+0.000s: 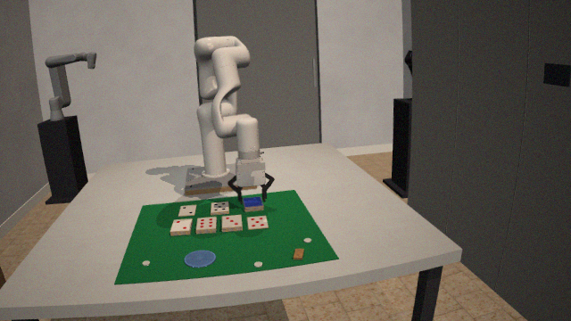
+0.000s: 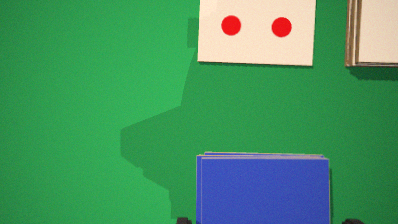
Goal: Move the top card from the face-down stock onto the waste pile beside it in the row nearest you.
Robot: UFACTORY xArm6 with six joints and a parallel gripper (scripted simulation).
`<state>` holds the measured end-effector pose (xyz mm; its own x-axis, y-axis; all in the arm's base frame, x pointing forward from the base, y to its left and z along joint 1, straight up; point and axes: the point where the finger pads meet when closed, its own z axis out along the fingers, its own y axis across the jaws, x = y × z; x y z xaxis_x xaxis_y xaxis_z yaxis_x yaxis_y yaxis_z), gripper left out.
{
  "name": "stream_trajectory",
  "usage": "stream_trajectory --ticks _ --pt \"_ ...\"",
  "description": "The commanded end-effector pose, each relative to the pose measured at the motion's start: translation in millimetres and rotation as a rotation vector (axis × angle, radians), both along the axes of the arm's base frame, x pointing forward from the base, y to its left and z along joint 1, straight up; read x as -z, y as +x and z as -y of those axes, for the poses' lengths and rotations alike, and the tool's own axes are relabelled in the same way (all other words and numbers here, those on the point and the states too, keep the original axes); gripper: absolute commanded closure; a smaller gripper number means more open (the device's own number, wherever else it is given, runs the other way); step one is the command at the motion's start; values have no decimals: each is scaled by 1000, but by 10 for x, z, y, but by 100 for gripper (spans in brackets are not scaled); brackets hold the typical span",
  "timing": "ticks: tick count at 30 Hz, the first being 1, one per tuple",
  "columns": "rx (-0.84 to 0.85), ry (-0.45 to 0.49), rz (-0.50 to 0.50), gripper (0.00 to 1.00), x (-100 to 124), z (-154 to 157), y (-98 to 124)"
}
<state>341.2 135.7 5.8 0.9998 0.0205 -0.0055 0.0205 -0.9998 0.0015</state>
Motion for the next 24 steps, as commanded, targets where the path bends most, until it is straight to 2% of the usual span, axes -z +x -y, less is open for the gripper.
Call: stream_trajectory --ticks 1,5,6,24 --pt "0 1 3 13 -10 -6 14" --pt "0 1 3 13 -10 -6 14" --pt "0 1 3 25 -10 -6 14" --pt "0 1 3 25 -10 -6 14"
